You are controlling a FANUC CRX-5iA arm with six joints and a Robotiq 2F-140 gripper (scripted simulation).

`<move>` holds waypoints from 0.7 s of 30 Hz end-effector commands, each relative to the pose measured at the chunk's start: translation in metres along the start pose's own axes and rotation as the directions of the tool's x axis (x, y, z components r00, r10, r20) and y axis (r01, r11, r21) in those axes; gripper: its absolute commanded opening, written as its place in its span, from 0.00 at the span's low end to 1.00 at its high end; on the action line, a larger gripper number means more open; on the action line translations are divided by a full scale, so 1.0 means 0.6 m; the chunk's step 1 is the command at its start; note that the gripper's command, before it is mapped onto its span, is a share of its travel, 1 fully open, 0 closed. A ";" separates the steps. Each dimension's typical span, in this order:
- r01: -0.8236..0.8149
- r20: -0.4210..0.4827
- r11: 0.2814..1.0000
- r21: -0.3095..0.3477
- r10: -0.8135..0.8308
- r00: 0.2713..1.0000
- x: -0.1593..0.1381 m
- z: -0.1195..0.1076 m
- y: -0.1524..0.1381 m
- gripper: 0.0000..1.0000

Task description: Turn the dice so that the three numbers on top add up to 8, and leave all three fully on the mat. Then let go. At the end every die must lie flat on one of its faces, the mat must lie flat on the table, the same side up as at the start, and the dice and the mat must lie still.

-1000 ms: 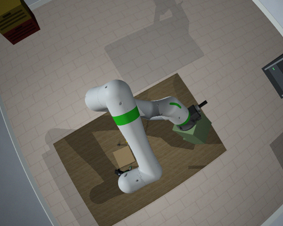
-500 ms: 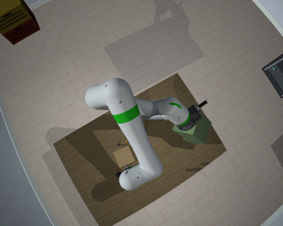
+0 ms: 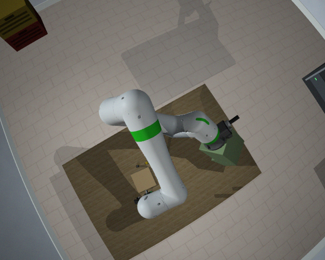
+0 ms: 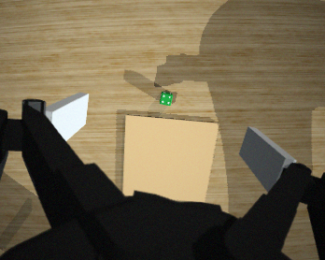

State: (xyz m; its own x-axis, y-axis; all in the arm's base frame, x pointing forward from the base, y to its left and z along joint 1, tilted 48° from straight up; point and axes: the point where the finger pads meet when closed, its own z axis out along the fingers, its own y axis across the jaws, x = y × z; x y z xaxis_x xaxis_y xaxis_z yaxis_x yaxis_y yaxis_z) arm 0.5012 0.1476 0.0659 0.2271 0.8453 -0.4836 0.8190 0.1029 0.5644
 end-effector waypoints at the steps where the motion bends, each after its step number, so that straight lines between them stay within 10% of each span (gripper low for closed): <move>1: 0.000 0.000 1.000 -0.001 0.000 1.000 0.000 0.005 0.001 1.00; 8: 0.000 0.000 1.000 0.000 0.000 1.000 -0.011 0.065 0.001 1.00; 9: 0.000 0.000 1.000 0.000 0.000 1.000 -0.011 0.065 0.001 0.19; 21: 0.000 0.000 1.000 0.000 0.000 1.000 -0.011 0.065 0.001 0.19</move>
State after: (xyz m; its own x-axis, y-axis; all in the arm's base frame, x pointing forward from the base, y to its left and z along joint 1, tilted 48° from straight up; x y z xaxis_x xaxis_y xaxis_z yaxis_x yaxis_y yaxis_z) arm 0.5210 0.1215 0.0431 0.2270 0.8453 -0.4836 0.8192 0.1028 0.5642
